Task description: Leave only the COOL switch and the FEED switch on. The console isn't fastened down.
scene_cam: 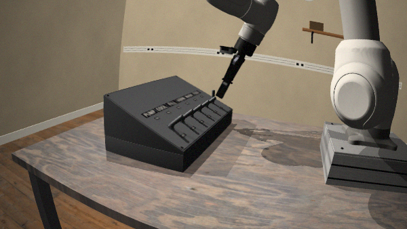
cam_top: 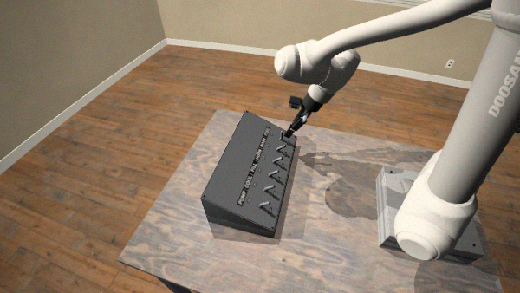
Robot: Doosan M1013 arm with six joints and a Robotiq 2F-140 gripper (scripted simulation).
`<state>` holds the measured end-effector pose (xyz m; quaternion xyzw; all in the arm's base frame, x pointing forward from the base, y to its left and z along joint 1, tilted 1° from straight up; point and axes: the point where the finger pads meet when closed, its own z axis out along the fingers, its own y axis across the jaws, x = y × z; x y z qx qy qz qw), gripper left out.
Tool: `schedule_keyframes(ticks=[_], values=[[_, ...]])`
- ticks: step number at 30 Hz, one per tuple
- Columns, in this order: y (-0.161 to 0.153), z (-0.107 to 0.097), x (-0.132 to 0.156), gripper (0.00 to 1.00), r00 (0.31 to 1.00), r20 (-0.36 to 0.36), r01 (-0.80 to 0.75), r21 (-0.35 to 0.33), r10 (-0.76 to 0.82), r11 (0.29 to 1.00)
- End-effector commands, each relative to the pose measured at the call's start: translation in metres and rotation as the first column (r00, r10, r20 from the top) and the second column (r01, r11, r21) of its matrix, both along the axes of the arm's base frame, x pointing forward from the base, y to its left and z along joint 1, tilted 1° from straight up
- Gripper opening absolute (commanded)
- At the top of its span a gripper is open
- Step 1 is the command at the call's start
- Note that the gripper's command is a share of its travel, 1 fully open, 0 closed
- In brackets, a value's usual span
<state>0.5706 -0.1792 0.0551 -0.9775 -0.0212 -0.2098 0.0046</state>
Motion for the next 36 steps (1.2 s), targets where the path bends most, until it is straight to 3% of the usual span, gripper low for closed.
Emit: schedule_keyframes(ticks=[1,23,28,36], values=[[0.0,0.0,0.0,0.1,1.0,0.001,0.0,0.0,0.0,1.0],[-0.001,-0.001,-0.013,0.1,1.0,0.001,0.0,0.0,0.0,1.0],[-0.001,0.014,-0.02,0.1,1.0,0.001,0.0,0.0,0.0,1.0],[-0.002,0.058,-0.039,0.1,1.0,0.001,0.0,0.0,0.0,1.0]])
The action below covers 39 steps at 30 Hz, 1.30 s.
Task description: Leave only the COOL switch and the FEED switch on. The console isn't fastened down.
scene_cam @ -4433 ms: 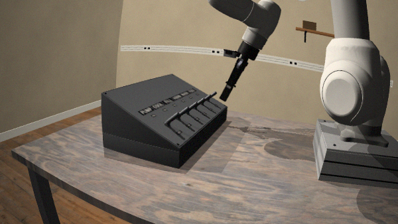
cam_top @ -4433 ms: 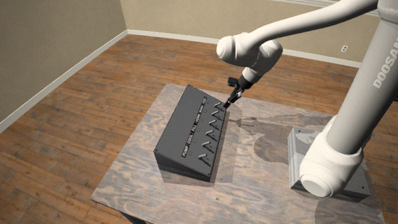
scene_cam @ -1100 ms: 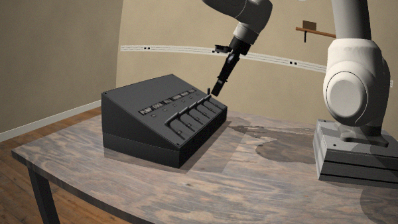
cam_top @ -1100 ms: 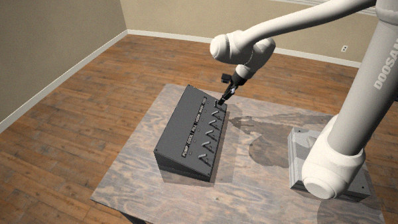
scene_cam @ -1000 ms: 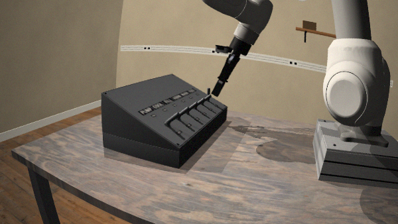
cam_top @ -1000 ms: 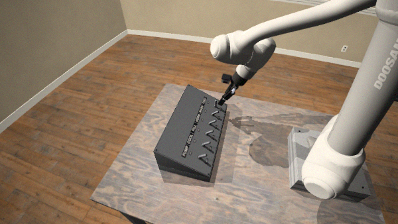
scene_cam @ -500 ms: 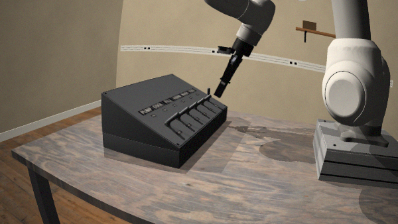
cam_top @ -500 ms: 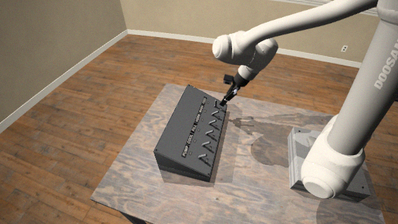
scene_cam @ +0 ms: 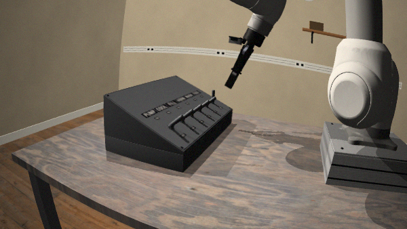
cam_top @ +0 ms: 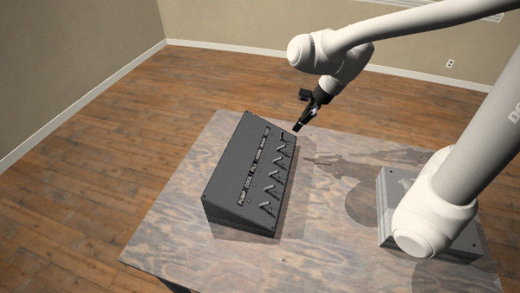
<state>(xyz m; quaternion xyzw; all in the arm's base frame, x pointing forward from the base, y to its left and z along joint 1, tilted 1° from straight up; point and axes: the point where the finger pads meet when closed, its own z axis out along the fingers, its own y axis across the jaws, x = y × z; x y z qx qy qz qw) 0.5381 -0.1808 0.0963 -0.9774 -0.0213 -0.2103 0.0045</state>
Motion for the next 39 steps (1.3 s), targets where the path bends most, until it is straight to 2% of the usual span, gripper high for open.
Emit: schedule_keyframes(ticks=[1,10,16,19,21,24,36,38,39], values=[[0.0,0.022,-0.009,0.1,1.0,0.0,0.0,0.0,0.0,1.0],[-0.001,0.046,-0.02,0.1,1.0,0.0,0.0,0.0,0.0,1.0],[0.001,0.048,-0.021,0.1,1.0,-0.001,0.0,0.0,0.0,1.0],[0.019,0.046,-0.019,0.1,1.0,-0.01,0.001,0.001,-0.001,1.0],[0.019,0.046,-0.019,0.1,1.0,-0.01,0.001,0.001,-0.001,1.0],[0.063,0.043,-0.019,0.1,1.0,-0.028,0.003,0.001,-0.003,1.0],[0.169,0.037,-0.028,0.1,0.999,-0.04,0.006,-0.008,-0.006,1.0],[0.169,0.037,-0.028,0.1,0.999,-0.04,0.006,-0.008,-0.006,1.0],[0.19,0.037,-0.032,0.1,0.999,-0.036,0.006,-0.009,-0.006,1.0]])
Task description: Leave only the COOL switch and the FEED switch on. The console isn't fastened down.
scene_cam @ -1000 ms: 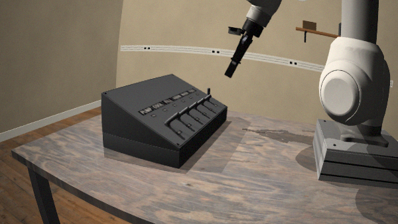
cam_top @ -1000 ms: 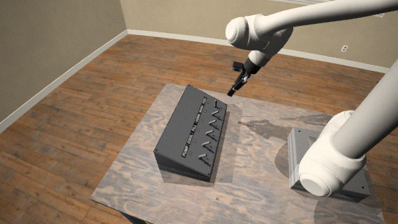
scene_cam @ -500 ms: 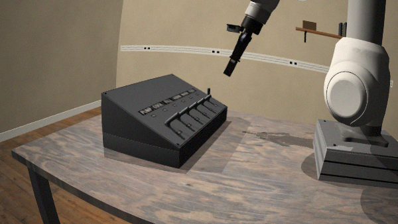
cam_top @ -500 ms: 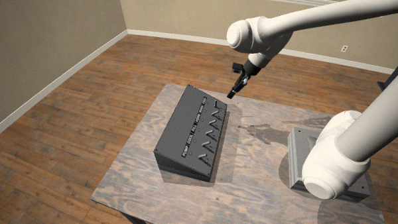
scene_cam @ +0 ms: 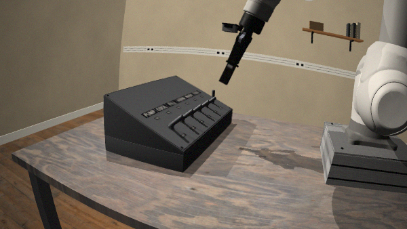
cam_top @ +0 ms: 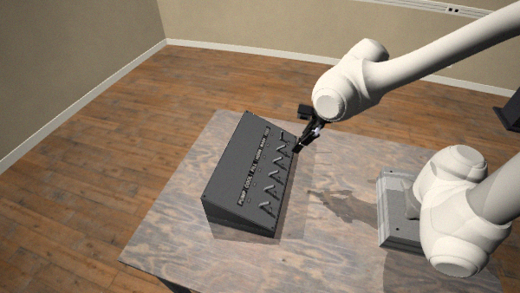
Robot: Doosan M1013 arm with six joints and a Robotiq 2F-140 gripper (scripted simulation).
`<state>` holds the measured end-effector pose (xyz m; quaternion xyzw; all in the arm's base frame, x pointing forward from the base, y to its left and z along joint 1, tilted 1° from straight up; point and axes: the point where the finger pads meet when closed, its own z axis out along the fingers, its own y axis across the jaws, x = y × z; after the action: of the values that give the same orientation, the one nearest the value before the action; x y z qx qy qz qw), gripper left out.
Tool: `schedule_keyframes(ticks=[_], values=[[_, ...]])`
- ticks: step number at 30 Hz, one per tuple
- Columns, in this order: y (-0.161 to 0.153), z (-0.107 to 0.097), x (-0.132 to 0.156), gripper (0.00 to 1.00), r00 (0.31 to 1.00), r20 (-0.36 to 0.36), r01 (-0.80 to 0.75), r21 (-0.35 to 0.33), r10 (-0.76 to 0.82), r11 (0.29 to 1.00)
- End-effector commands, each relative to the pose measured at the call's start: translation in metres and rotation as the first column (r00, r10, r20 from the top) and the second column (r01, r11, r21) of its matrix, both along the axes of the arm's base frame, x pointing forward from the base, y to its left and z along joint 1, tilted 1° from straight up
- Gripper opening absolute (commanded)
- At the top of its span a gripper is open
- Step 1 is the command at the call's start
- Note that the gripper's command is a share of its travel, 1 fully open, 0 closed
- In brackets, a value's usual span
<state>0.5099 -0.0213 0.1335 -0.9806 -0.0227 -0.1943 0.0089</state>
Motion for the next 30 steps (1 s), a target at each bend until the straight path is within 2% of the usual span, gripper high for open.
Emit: schedule_keyframes(ticks=[1,11,30], values=[[0.042,0.0,-0.006,0.1,1.0,-0.001,0.01,-0.016,-0.01,1.0],[0.121,0.0,-0.027,0.1,0.999,0.032,0.005,-0.008,-0.005,1.0],[0.125,0.0,-0.029,0.1,0.999,0.034,0.005,-0.007,-0.004,1.0]])
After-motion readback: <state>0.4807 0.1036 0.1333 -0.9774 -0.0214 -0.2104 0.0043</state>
